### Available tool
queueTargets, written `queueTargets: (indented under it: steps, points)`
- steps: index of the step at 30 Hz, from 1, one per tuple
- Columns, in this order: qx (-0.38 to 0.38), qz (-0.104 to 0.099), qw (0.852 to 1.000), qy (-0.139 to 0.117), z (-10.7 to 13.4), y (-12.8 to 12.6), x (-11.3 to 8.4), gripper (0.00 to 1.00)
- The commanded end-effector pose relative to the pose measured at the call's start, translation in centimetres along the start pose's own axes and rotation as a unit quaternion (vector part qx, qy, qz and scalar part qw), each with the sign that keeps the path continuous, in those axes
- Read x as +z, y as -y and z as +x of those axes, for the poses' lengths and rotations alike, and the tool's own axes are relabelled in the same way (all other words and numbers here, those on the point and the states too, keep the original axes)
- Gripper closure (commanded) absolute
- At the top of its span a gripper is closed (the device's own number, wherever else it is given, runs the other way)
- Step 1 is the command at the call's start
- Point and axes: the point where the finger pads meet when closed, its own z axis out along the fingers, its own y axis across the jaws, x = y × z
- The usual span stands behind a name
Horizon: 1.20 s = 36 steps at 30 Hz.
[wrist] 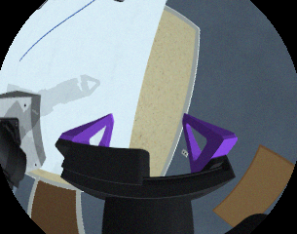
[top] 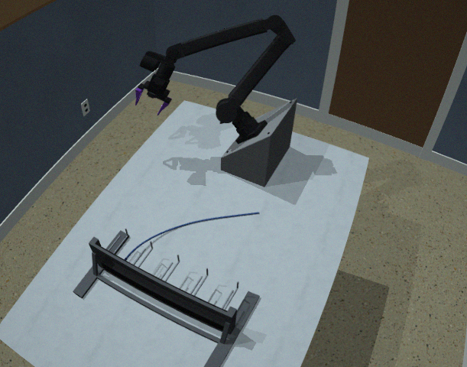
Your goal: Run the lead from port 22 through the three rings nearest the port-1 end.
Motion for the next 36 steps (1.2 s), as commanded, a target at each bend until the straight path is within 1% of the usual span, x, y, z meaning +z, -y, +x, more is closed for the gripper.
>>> queueTargets:
  steps: [1,17,18,19,21,23,27,32,34,36]
  points:
    - [0.001,0.004,1.0,0.0,0.0,0.3,-0.2,0.0]
    - [0.001,0.004,1.0,0.0,0.0,0.3,-0.2,0.0]
    - [0.004,0.022,1.0,0.001,0.1,1.9,-1.1,0.0]
    - [0.003,0.021,1.0,0.002,0.1,1.8,-1.1,0.0]
    - [-0.001,0.016,1.0,0.005,-0.2,1.4,-0.9,0.0]
    - [-0.009,0.003,1.0,0.006,-0.4,0.1,-0.4,0.0]
    - [-0.024,-0.001,1.0,0.007,-0.9,-0.5,-0.5,0.0]
    - [-0.062,-0.014,0.998,0.011,-2.1,-1.9,-0.3,0.0]
    - [-0.062,-0.014,0.998,0.011,-2.1,-1.9,-0.3,0.0]
    - [-0.082,-0.028,0.996,0.013,-2.9,-2.9,0.1,0.0]
